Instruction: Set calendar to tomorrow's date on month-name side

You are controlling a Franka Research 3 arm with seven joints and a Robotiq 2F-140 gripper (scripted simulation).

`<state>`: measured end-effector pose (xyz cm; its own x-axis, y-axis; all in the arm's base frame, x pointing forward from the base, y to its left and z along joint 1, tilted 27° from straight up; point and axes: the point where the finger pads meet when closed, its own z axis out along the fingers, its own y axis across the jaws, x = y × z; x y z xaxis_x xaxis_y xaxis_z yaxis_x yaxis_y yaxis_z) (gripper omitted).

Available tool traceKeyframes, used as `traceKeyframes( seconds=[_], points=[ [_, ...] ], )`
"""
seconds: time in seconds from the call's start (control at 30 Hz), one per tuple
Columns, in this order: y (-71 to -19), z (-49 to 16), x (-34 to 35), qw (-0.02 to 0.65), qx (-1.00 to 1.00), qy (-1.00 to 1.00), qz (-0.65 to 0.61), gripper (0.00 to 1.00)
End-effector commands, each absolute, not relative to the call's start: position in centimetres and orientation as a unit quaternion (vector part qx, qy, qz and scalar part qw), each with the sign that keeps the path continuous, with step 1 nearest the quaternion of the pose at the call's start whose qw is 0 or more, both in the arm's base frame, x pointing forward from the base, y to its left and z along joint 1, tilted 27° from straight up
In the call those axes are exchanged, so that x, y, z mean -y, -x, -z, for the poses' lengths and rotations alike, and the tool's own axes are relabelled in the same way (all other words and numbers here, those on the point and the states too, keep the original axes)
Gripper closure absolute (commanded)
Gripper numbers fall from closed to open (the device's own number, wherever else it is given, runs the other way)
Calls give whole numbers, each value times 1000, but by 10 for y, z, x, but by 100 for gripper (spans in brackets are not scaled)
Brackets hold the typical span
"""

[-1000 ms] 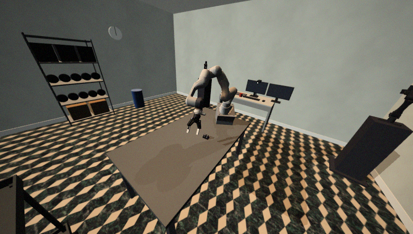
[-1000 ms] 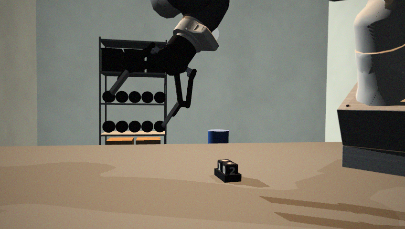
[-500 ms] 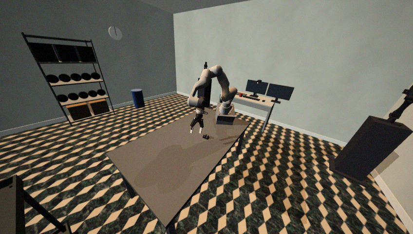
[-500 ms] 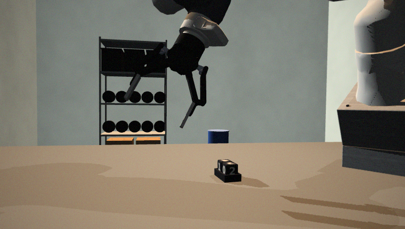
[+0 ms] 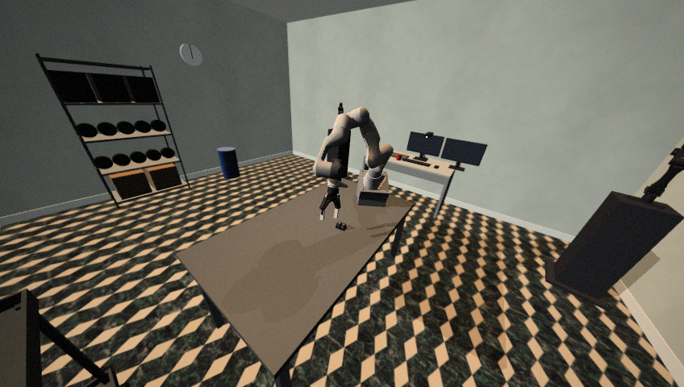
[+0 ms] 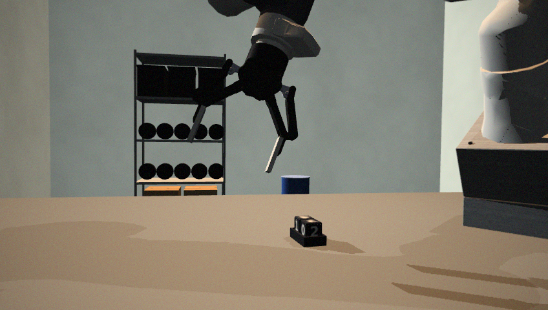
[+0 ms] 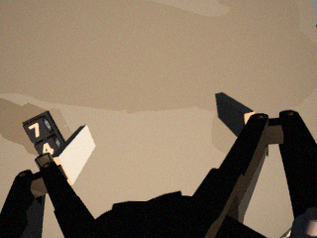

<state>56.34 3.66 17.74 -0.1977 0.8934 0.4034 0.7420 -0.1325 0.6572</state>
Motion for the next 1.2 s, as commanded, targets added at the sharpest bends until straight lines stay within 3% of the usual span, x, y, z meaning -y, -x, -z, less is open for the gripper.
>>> traceKeyframes(
  seconds=[0.0,0.27,0.3,0.5,0.57,0.7,1.17],
  points=[
    [-557,-174,-33,90,-659,-627,-406,0],
    [-557,-174,-33,90,-659,-627,-406,0],
    [-525,-159,-35,77,-688,-625,-361,0],
    [-525,-159,-35,77,-688,-625,-361,0],
    [-477,-141,-32,59,-726,-619,-293,0],
    [-445,-131,-28,48,-748,-615,-247,0],
    [-436,-128,-26,44,-754,-613,-233,0]
  ],
)
